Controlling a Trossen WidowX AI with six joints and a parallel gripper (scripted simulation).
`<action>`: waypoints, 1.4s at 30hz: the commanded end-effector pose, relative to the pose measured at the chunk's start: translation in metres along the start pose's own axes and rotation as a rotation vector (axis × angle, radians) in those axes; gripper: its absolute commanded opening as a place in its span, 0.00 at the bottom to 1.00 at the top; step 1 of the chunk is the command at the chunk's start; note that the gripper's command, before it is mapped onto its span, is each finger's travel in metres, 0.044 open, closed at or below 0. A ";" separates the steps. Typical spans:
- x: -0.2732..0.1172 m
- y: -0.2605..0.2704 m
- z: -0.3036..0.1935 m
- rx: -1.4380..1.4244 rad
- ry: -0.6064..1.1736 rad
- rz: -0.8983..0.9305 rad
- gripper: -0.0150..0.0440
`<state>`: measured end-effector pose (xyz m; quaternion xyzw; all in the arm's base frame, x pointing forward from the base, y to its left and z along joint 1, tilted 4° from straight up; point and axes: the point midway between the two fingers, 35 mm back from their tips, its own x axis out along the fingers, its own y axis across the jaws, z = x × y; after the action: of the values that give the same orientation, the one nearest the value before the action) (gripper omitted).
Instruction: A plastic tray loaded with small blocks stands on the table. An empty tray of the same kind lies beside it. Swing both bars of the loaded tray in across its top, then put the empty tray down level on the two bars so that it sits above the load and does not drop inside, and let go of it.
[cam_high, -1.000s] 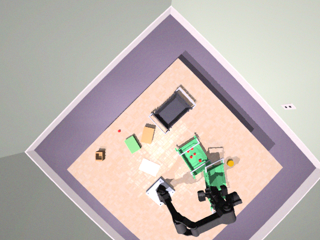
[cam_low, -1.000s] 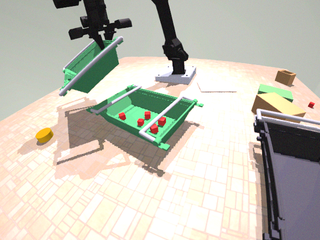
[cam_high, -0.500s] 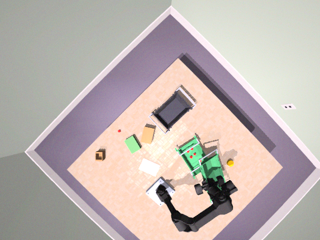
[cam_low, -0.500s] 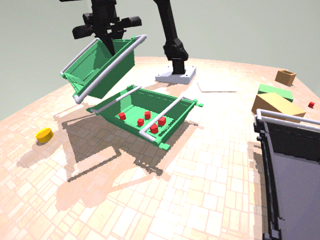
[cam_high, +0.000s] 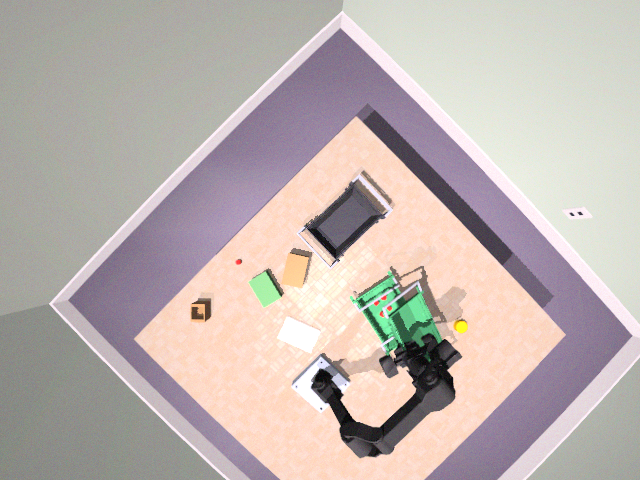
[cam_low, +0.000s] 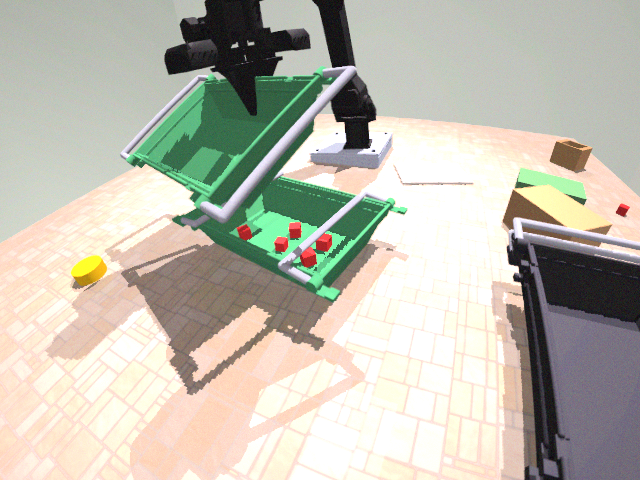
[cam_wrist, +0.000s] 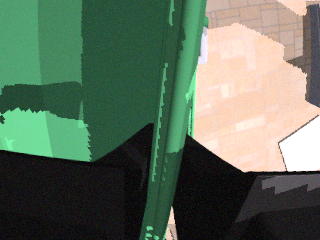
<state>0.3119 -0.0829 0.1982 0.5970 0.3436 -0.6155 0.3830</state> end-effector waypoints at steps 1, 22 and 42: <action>-0.007 -0.002 -0.014 -0.031 0.000 0.028 0.25; -0.008 -0.015 -0.056 -0.131 -0.001 0.032 0.25; -0.008 -0.015 -0.056 -0.131 -0.001 0.032 0.25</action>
<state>0.3232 -0.0256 0.1962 0.5692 0.3814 -0.5911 0.4256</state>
